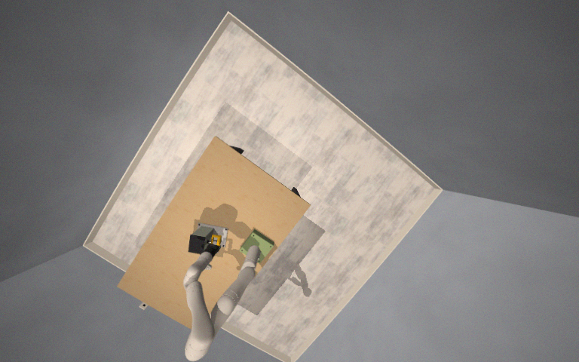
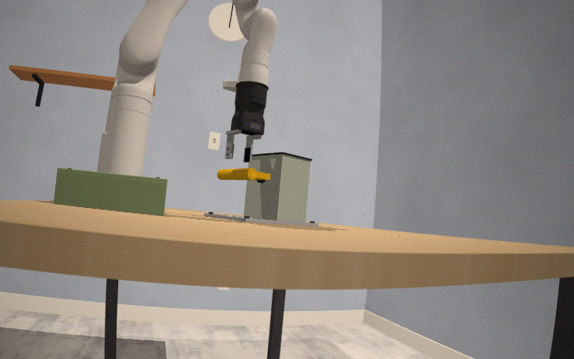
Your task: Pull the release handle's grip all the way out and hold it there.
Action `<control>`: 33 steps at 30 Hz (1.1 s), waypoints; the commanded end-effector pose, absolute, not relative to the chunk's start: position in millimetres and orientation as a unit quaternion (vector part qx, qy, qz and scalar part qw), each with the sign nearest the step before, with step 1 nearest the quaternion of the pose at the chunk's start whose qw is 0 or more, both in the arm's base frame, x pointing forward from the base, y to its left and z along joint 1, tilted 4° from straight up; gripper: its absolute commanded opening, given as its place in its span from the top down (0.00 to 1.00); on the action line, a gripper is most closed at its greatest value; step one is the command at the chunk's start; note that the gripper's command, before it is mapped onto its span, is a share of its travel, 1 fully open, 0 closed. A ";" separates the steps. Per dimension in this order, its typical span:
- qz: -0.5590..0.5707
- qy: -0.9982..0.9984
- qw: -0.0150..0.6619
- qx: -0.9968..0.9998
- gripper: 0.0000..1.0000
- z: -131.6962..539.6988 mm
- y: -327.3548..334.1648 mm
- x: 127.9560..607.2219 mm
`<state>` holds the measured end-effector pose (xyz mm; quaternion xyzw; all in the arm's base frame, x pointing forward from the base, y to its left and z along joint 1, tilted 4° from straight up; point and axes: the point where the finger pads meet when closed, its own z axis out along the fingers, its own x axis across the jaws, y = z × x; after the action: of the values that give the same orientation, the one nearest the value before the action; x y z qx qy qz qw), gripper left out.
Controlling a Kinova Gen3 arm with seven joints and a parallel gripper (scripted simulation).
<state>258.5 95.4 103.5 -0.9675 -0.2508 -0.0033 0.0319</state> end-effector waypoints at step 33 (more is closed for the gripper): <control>0.000 -0.252 0.030 -0.967 0.03 92.4 95.0 257.1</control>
<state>256.9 97.0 93.8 -0.9667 -0.2538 0.0002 0.0326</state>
